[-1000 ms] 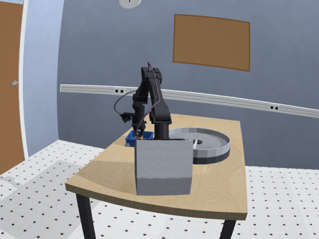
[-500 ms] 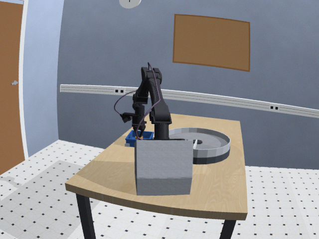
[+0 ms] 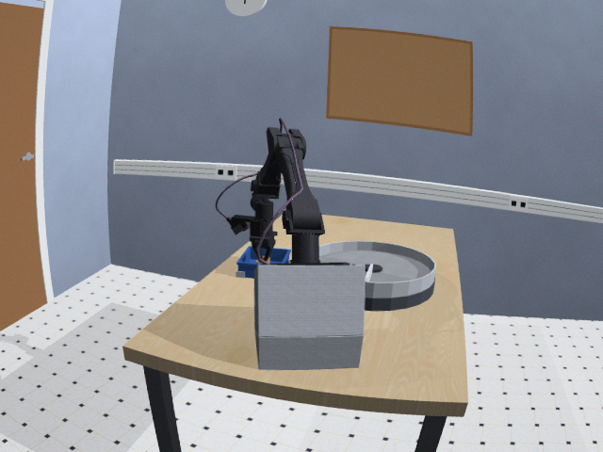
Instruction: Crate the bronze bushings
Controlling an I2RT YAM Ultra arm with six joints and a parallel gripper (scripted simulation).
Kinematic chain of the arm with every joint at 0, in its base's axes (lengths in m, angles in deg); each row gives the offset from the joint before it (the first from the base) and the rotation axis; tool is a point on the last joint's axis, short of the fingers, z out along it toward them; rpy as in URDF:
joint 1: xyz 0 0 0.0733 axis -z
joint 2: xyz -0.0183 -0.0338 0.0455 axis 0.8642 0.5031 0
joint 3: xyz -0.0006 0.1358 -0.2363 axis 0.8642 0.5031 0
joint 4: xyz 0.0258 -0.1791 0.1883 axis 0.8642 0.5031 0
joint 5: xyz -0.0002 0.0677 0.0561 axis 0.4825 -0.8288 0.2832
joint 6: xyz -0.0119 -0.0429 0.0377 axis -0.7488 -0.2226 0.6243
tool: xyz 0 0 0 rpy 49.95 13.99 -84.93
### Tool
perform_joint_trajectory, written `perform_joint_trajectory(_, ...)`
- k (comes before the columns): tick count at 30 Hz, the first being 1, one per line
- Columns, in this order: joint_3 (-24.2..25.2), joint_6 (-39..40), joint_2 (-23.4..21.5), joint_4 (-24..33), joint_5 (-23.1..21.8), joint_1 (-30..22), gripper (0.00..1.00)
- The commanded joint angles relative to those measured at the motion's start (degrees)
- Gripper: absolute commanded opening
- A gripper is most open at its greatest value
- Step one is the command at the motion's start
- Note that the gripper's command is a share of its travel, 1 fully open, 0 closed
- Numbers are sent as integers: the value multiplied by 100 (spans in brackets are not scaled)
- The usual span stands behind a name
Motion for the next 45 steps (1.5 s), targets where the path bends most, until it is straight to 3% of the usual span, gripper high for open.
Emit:
perform_joint_trajectory(1,-125,-32,-185,-15,-87,90,0)
perform_joint_trajectory(45,-281,-49,31,130,-96,81,0)
